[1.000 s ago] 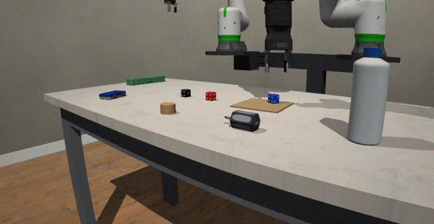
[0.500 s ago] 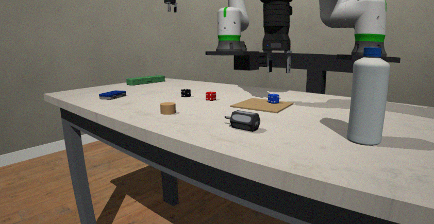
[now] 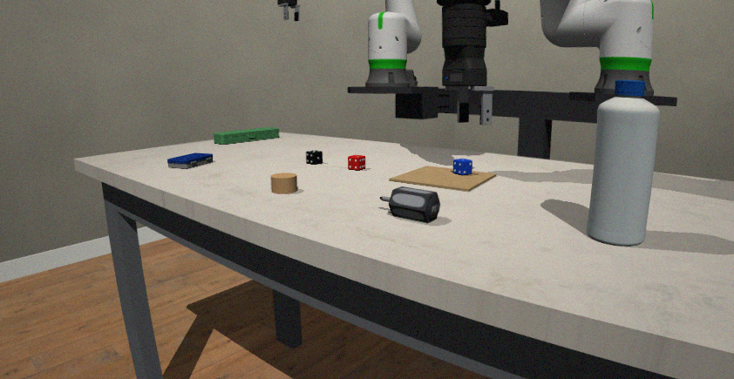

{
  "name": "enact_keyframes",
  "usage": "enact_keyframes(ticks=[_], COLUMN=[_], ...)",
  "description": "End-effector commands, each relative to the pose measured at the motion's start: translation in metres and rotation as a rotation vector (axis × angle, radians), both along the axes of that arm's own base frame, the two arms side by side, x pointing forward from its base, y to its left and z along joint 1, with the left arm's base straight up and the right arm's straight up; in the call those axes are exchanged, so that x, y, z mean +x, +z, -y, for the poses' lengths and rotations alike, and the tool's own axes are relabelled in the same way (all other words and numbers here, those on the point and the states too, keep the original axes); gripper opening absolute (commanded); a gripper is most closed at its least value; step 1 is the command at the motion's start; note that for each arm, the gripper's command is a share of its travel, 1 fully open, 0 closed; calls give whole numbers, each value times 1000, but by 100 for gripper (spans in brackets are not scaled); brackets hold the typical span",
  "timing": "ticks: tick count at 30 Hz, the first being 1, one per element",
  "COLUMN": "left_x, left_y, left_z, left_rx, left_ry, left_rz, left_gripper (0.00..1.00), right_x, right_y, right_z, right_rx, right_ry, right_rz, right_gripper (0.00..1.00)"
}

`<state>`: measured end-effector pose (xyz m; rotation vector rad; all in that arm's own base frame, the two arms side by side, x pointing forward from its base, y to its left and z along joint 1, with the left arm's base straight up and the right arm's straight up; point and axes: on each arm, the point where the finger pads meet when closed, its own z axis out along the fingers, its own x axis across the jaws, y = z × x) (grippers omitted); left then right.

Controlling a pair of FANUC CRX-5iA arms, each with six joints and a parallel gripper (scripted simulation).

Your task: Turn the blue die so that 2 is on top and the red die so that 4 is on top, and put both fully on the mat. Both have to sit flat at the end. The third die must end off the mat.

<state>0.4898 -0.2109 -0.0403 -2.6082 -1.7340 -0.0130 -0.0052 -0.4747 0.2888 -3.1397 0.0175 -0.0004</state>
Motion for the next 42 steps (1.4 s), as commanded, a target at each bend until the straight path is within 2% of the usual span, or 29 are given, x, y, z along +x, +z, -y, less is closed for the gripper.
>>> enact_keyframes(ticks=[1,10,12,14,27,30,32,42], left_x=[1,4,4,6,13,14,16,21], left_y=[0,0,0,-1,-2,-2,-2,-3], left_z=[-1,-2,-2,-2,0,1,2,8], left_rx=[-12,-12,-12,-12,-10,-10,-10,-9], left_ry=[-174,-492,-492,-621,-1070,-1082,-1221,-1523], left_rz=[-3,-5,-5,-5,-8,-8,-9,-11], left_gripper=[100,100,100,100,100,100,100,100], right_x=[0,0,0,0,0,0,0,0], right_y=[1,1,1,1,1,1,1,1], right_z=[0,0,0,0,0,0,0,0], right_rx=[-2,-2,-2,-2,-2,-2,-2,-2], right_ry=[0,0,0,0,0,0,0,0], right_rz=[0,0,0,0,0,0,0,0], right_gripper=[100,100,100,100,100,100,100,100])
